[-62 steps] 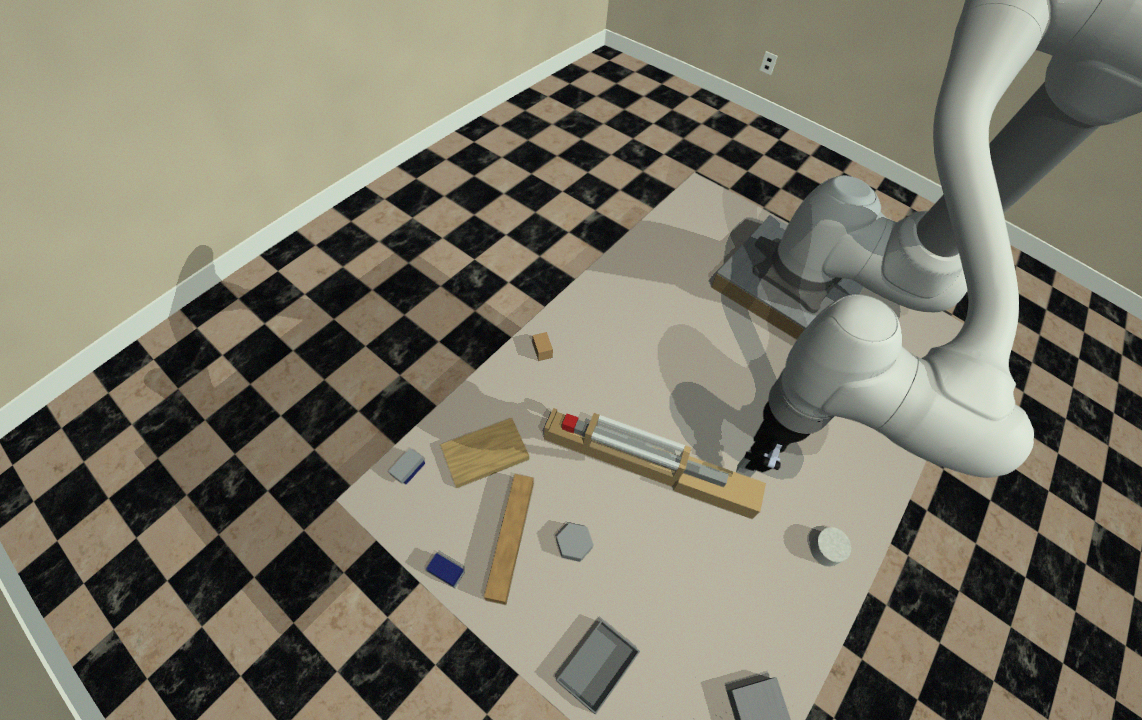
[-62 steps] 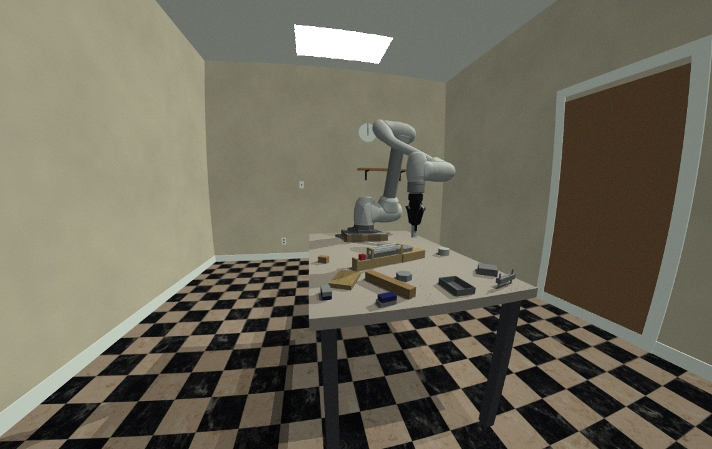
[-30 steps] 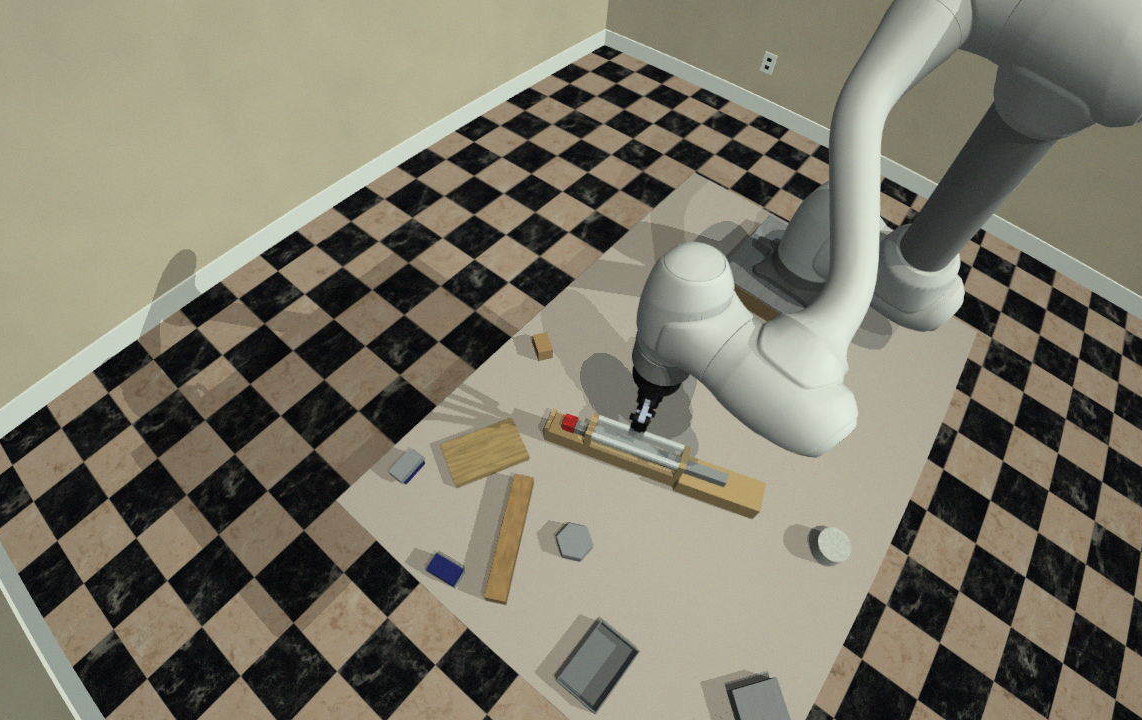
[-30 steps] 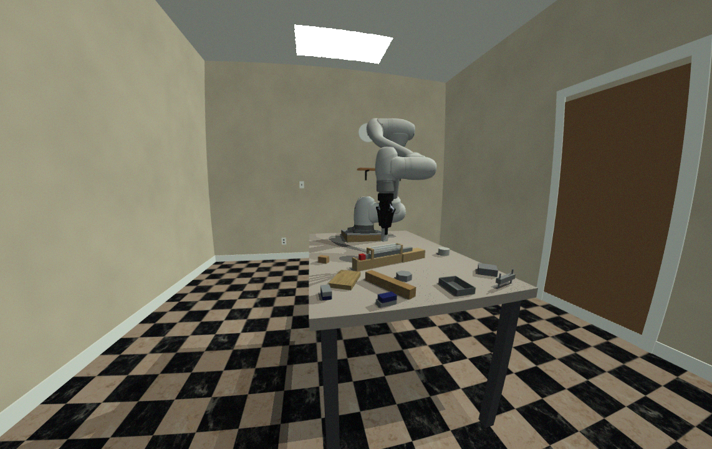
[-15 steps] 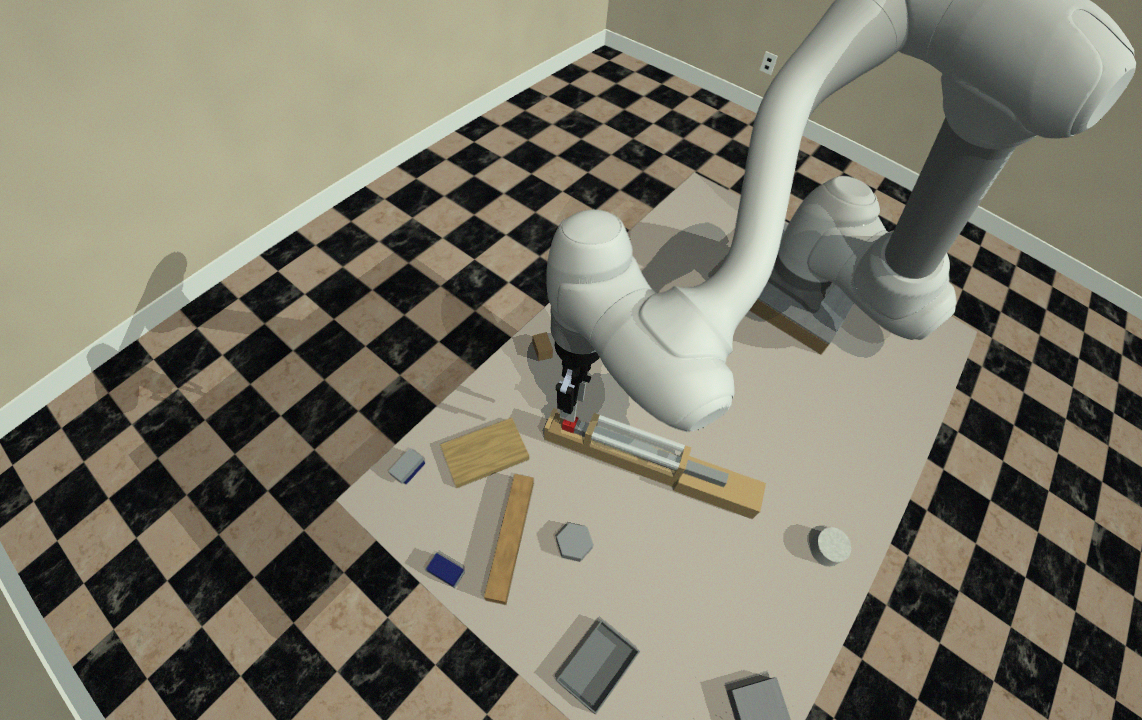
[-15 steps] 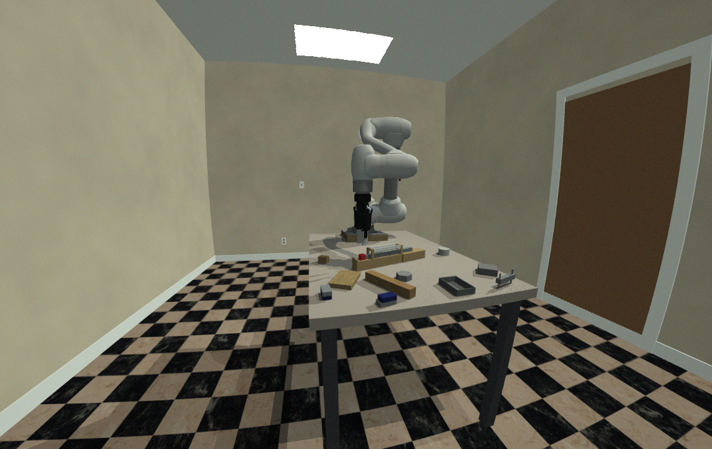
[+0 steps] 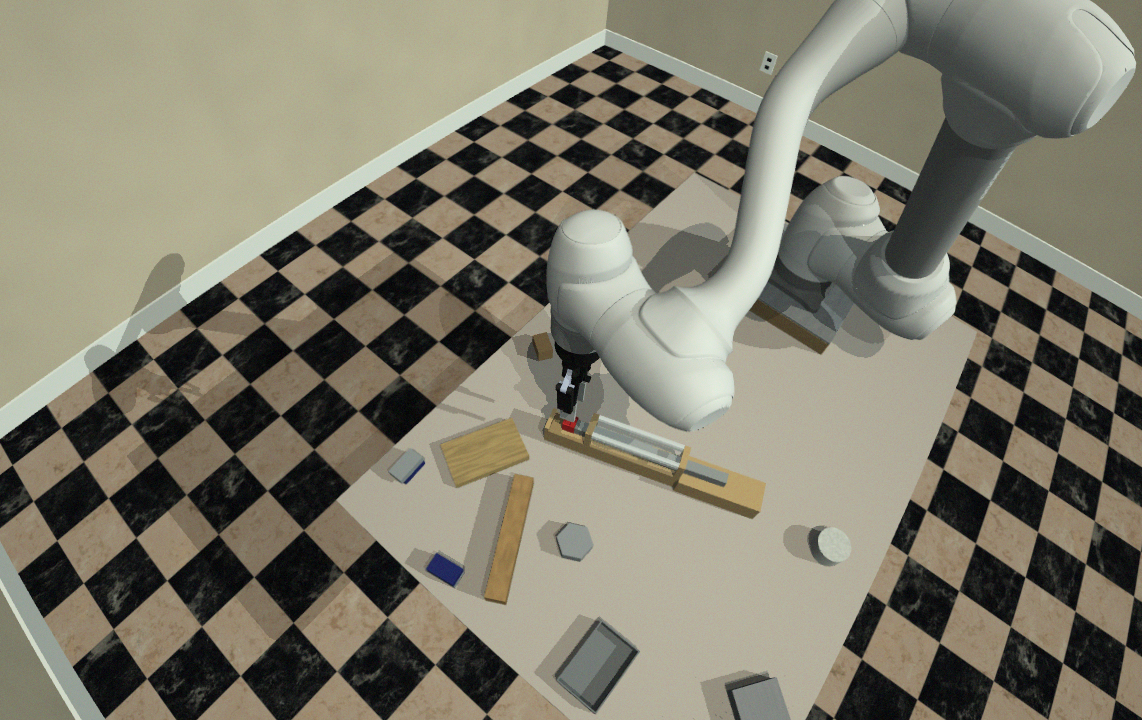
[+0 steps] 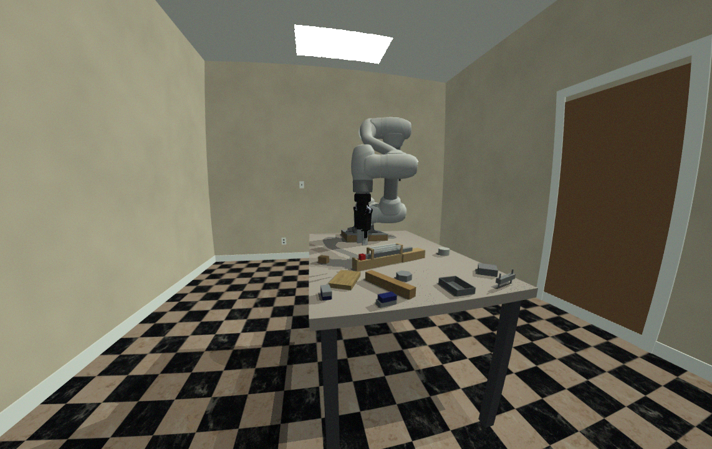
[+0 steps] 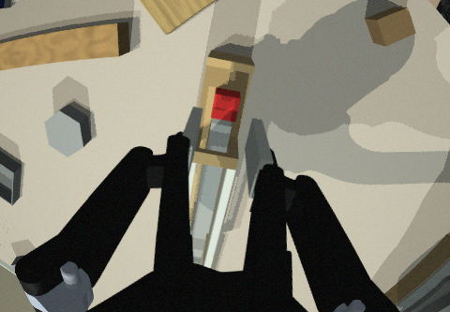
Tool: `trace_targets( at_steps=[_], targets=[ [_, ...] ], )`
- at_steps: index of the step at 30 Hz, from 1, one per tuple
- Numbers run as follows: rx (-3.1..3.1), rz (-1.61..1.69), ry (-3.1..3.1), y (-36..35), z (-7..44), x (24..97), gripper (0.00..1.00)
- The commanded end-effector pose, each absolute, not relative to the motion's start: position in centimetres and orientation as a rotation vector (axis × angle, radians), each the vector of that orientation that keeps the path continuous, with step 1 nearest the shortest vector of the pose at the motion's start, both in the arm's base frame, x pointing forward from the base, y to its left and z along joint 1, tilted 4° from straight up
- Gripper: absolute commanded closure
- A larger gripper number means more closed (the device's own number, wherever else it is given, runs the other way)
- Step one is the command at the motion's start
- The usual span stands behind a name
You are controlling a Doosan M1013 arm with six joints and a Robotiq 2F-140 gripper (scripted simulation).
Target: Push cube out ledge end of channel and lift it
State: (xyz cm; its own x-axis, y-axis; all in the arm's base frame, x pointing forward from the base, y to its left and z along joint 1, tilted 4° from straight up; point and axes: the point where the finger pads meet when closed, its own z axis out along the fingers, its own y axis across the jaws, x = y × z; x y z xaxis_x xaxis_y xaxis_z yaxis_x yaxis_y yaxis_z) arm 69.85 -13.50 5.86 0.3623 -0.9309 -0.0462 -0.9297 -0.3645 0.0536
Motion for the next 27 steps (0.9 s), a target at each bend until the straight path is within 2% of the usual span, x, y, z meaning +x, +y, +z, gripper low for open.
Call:
trace_targets(
  at_steps=[1,7,14,27],
  targets=[
    [2.578,-0.107,-1.761,-13.5,5.9,69.8,0.75],
    [2.578,-0.107,-1.761,-13.5,5.7,69.8,0.75],
    [2.578,-0.107,-1.761,-13.4,1.7,69.6,0.75],
    [2.578,-0.107,-1.761,-13.4,0.3,69.5,0.75]
  ],
)
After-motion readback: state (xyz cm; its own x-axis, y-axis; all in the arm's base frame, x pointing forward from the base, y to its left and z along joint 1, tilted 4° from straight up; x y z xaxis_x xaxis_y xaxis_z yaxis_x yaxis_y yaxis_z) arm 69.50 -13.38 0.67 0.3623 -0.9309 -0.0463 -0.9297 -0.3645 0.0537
